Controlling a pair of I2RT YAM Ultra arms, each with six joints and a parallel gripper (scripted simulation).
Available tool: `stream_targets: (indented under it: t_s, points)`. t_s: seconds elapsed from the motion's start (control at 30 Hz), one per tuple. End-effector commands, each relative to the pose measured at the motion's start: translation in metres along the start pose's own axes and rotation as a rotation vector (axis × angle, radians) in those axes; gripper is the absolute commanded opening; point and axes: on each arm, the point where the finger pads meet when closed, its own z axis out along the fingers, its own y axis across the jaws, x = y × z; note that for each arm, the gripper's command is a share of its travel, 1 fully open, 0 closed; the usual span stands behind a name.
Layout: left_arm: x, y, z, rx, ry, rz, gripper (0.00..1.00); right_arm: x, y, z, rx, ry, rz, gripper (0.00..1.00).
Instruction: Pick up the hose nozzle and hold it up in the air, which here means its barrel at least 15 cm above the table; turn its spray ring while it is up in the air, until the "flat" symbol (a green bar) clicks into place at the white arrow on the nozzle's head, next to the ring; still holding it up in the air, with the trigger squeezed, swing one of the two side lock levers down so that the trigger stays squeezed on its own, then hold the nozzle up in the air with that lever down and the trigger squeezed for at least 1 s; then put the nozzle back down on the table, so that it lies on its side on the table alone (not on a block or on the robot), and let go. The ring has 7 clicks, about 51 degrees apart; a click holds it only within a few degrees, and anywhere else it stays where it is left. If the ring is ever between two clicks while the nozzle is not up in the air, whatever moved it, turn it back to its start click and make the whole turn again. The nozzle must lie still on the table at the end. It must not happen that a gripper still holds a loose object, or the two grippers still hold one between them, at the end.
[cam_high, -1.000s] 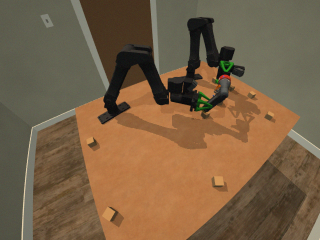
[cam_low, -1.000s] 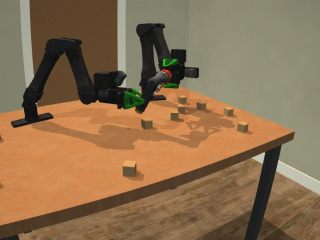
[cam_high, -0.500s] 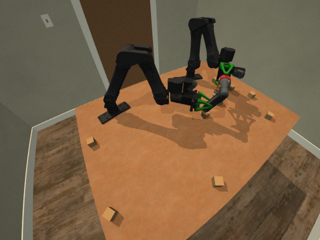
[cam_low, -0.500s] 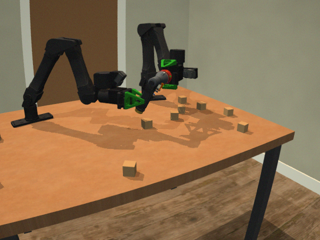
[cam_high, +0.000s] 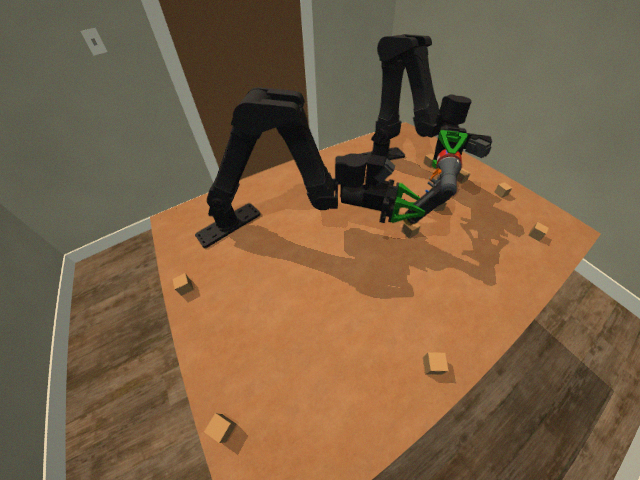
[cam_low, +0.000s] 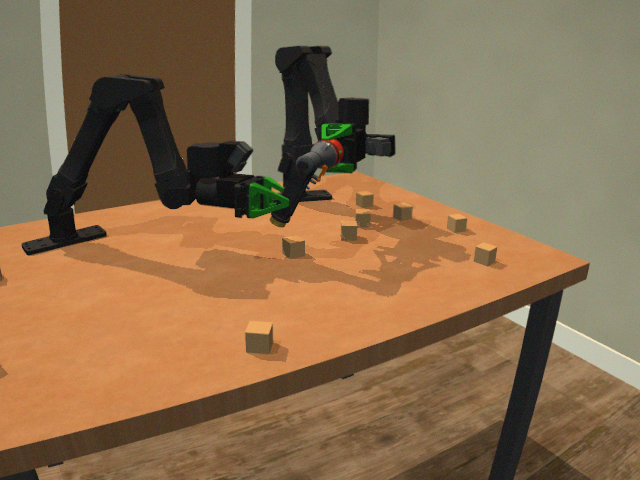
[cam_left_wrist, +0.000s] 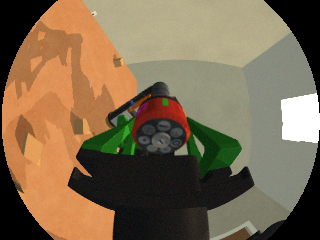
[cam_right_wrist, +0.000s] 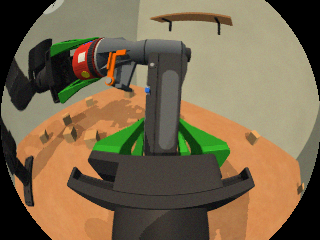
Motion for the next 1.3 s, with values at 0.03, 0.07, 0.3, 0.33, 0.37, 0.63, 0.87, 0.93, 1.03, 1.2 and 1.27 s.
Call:
stream_targets:
  t_s: [0.03,0.07,0.3,0.33,0.37,0.63,0.87,0.93,1.03,1.2,1.27]
  points:
    - [-0.0096,-0.0240,0.0039,0.040,-0.014,0.081,0.00,-0.0730,-0.0058,0.0097,0.021,-0.196,0.068,0.36]
    - [-0.0096,-0.0240,0.0039,0.040,-0.014,0.081,0.00,-0.0730,-0.0058,0.0097,0.021,-0.196,0.068,0.36]
    - [-0.0097,-0.0240,0.0043,0.041,-0.018,0.287,0.00,-0.0730,-0.0058,0.0097,0.021,-0.196,0.068,0.36]
    - [-0.0099,-0.0203,0.0045,0.030,-0.017,0.315,0.00,-0.0730,-0.0058,0.0097,0.021,-0.196,0.068,0.36]
    - [-0.0102,-0.0172,0.0048,0.023,-0.016,0.350,0.00,-0.0730,-0.0058,0.0097,0.021,-0.196,0.068,0.36]
    - [-0.0087,-0.0230,0.0052,0.027,-0.019,0.637,0.00,-0.0731,-0.0056,0.0097,0.020,-0.196,0.068,0.36]
    - [-0.0086,-0.0211,0.0040,0.016,-0.020,0.874,0.00,-0.0732,-0.0050,0.0097,0.017,-0.197,0.068,0.36]
    - [-0.0098,-0.0215,0.0027,0.013,-0.021,0.946,0.00,-0.0732,-0.0043,0.0096,0.015,-0.197,0.068,0.36]
    - [-0.0097,-0.0213,0.0027,0.016,-0.029,1.036,0.00,-0.0732,-0.0037,0.0094,0.015,-0.197,0.068,0.36]
    - [-0.0076,-0.0223,0.0043,0.024,-0.028,1.064,0.86,-0.0732,-0.0039,0.0094,0.016,-0.197,0.068,0.36]
    - [-0.0076,-0.0223,0.0043,0.024,-0.028,1.064,0.86,-0.0732,-0.0036,0.0094,0.015,-0.197,0.068,0.36]
